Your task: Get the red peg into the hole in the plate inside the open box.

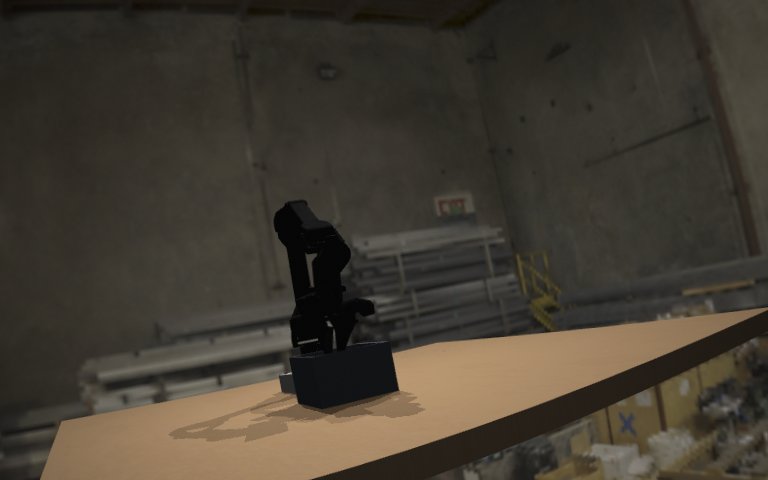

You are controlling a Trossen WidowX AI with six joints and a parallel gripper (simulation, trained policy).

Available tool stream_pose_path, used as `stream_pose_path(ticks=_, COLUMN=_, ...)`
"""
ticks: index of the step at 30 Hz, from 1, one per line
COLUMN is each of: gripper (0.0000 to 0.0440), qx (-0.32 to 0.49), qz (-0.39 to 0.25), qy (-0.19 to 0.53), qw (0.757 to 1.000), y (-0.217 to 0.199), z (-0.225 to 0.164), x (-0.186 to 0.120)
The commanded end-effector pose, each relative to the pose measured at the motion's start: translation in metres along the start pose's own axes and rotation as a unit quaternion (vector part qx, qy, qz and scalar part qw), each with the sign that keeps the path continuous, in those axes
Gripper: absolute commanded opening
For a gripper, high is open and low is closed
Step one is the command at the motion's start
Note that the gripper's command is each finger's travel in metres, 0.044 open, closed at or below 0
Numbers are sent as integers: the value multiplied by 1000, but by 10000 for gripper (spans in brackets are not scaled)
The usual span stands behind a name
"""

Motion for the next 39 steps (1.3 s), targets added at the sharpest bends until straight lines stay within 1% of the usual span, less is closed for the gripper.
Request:
stream_pose_path(ticks=1, gripper=167, qx=-7, qz=-4, qy=3, qw=1000, y=3, z=5, x=4)
stream_pose_path(ticks=7, gripper=314, qx=-16, qz=1, qy=-7, qw=1000, y=13, z=23, x=7)
stream_pose_path(ticks=12, gripper=426, qx=-21, qz=3, qy=-17, qw=1000, y=19, z=39, x=6)
stream_pose_path(ticks=13, gripper=440, qx=-21, qz=6, qy=-21, qw=1000, y=21, z=43, x=6)
stream_pose_path(ticks=28, gripper=440, qx=-3, qz=31, qy=-89, qw=996, y=29, z=95, x=-6)
stream_pose_path(ticks=39, gripper=440, qx=-2, qz=31, qy=-90, qw=995, y=29, z=96, x=-6)
Point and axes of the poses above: the point midway between the two fingers, 35 mm back from their tips, its own x axis out along the fingers, its own y axis across the jaws, z = x × y, the point moved 2 cm from there along -x, back along the fingers, and after that the axes turned 4 degrees about -x, right-handed, at the moved point
